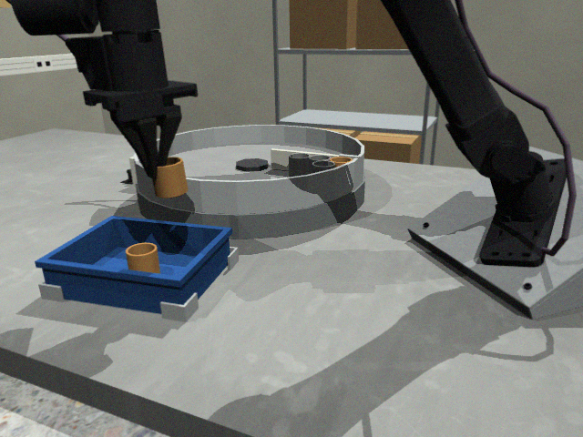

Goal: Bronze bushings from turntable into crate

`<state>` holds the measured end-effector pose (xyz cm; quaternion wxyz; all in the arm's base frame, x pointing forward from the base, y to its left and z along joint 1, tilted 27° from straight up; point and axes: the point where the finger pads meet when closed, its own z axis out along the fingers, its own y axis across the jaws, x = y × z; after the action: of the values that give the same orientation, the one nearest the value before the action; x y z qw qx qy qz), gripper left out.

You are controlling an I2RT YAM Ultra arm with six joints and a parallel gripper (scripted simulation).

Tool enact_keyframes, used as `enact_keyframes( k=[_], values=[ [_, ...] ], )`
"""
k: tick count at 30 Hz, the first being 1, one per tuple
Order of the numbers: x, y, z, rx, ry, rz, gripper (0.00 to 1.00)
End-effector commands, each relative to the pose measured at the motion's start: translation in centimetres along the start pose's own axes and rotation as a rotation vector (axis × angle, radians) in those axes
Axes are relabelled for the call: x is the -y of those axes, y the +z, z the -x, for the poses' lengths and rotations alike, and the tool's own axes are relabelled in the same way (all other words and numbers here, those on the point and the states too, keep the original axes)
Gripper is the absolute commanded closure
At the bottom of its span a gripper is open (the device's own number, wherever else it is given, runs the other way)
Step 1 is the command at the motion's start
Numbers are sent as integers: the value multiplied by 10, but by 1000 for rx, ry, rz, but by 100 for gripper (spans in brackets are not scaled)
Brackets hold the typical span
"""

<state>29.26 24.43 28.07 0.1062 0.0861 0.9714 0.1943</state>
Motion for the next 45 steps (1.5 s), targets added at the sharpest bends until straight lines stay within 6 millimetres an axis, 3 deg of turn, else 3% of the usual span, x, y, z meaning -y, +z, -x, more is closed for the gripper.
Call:
enact_keyframes(
  k=[1, 28, 45],
  values=[
    [-4, -13, 6, 38, 1, 16, 100],
    [-5, -9, 3, 26, -1, 7, 100],
    [-5, -17, 5, 46, 2, 22, 100]
  ],
)
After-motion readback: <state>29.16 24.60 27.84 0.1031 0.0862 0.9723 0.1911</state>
